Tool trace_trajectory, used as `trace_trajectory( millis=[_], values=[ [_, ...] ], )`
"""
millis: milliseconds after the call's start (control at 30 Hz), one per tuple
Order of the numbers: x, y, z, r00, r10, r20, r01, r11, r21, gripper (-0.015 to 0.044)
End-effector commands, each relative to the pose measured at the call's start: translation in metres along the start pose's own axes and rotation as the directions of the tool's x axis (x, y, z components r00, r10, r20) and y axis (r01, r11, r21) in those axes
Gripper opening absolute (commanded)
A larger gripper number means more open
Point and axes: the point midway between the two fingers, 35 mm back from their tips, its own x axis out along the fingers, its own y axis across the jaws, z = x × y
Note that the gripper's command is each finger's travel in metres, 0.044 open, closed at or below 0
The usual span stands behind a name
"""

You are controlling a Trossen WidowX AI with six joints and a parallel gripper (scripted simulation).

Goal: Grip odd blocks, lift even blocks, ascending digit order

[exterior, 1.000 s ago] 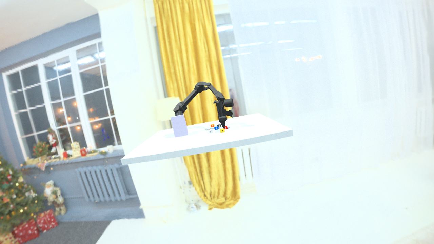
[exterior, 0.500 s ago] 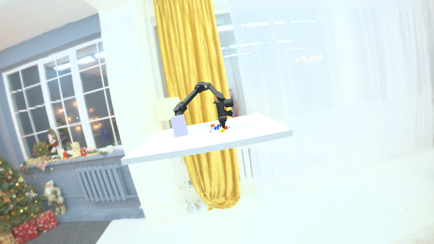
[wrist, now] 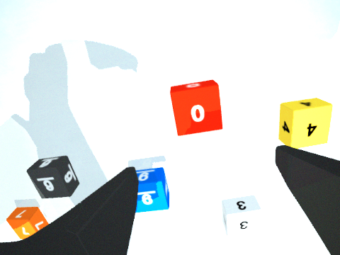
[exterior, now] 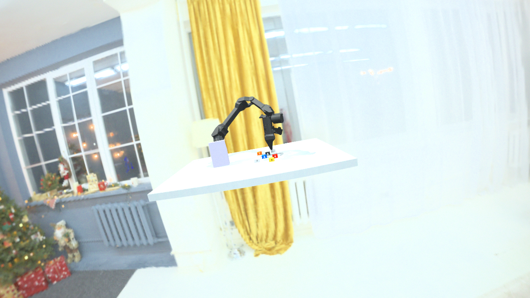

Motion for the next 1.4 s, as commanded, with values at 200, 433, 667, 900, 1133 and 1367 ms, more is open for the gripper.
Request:
trace_trajectory(
  millis=[200, 433, 667, 900, 1133, 1367],
  values=[
    [-0.065, -0.001, 0.002, 1.000, -0.013, 0.026, 0.013, 1.000, -0.009, 0.0120],
    [-0.065, -0.001, 0.002, 1.000, -0.013, 0.026, 0.013, 1.000, -0.009, 0.0120],
    [-0.066, -0.019, -0.042, 1.000, -0.018, 0.025, 0.018, 1.000, -0.006, 0.0120],
    [-0.062, -0.030, -0.101, 1.000, -0.015, 0.022, 0.015, 1.000, -0.005, 0.0120],
    [-0.010, -0.032, -0.097, 1.000, -0.015, 0.023, 0.015, 1.000, -0.005, 0.0225],
    [0.019, -0.030, -0.100, 1.000, -0.012, 0.022, 0.012, 1.000, -0.006, 0.0400]
  ],
)
